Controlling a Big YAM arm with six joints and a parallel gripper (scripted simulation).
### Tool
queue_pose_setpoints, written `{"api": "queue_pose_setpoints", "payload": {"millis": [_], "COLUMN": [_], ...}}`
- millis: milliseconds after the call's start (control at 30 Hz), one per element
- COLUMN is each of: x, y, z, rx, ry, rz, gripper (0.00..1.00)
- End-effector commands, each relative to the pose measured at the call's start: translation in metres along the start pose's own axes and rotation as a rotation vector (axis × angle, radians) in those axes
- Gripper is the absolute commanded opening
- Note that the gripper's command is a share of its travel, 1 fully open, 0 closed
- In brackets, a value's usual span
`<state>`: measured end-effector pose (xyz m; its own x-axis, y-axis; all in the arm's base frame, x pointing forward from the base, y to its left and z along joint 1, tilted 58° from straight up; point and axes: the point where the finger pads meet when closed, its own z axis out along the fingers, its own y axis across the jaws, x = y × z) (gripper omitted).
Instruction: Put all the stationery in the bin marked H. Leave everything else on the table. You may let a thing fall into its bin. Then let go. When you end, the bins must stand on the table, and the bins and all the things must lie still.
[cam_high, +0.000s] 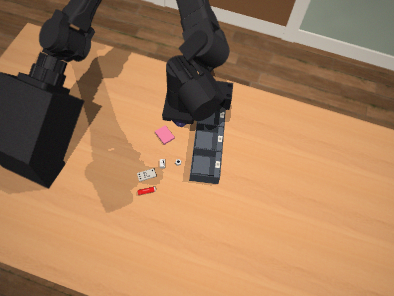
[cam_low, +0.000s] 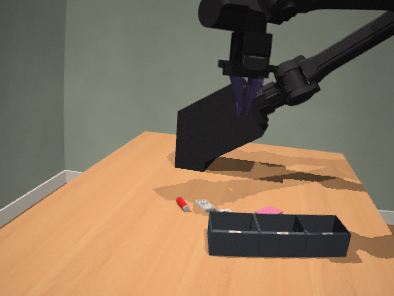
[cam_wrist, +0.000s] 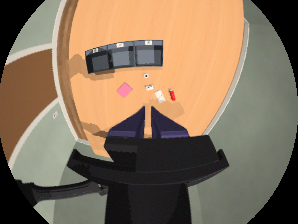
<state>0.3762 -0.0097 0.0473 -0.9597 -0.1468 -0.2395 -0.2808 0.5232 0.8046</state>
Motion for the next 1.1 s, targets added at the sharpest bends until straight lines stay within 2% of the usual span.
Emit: {"api": "queue_pose_setpoints", "payload": {"millis": [0,67,133,200,233,300,1067], "x": [0.021,0.038,0.052,0.052,0.050,0.034,0.031], "y": [0.001,0.006,0.009,0.009,0.015,0.009,0.013], "z": [-0.007,-0.003,0.002,0.002,0.011,0.004,0.002], "rx": [0.018,0.004,0.008,0.008,0.001,0.013,-0.001], "ry": [-0.028,-0.011,-0.014,-0.014,0.015,0.002,0.012], "rz": [0.080,0.186,0.181,0.181,0.161,0.140,0.161], "gripper": [0.09,0.09,0.09,0.09,0.09,0.09,0.09]}}
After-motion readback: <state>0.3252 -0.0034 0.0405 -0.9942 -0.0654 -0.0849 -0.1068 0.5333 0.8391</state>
